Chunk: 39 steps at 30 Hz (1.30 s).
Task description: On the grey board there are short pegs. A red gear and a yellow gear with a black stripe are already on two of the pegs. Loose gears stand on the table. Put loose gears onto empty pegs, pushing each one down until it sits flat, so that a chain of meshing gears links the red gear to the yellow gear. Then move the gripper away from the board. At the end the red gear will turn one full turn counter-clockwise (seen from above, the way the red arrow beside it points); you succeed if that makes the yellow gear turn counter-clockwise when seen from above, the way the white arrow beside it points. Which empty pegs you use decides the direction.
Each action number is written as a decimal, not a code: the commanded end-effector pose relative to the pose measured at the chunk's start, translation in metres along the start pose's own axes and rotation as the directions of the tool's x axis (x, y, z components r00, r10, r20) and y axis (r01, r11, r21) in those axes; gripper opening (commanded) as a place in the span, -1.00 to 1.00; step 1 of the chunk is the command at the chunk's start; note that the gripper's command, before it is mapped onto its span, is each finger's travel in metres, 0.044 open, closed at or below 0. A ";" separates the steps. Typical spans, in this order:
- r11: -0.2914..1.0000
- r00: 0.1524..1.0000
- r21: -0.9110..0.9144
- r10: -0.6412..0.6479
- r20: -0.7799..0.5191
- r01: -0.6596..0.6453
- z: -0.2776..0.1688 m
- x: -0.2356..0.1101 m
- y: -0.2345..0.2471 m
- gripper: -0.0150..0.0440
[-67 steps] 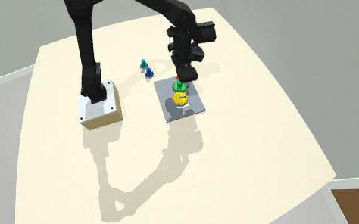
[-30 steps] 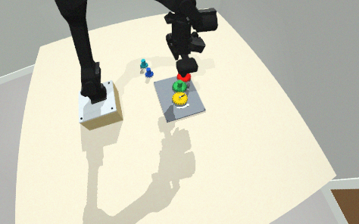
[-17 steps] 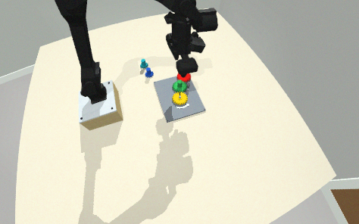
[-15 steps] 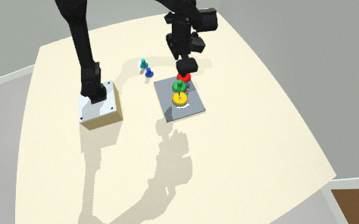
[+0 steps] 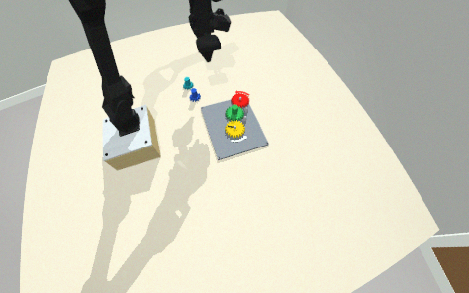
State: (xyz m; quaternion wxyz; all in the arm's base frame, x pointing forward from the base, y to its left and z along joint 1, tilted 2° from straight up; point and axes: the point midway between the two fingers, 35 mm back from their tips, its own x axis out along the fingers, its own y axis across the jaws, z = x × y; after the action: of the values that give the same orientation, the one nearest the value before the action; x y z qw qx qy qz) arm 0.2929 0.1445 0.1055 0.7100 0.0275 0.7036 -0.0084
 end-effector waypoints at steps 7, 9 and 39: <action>1.000 1.000 0.006 0.015 -0.013 -0.015 -0.092 -0.019 0.091 1.00; 1.000 1.000 0.006 0.015 -0.013 -0.015 -0.092 -0.019 0.091 1.00; 1.000 1.000 0.006 0.015 -0.013 -0.015 -0.092 -0.019 0.091 1.00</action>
State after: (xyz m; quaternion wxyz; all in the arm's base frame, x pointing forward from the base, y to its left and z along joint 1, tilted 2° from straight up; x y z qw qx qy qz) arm 0.2056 0.2397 0.1265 0.7061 0.0331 0.7073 -0.0032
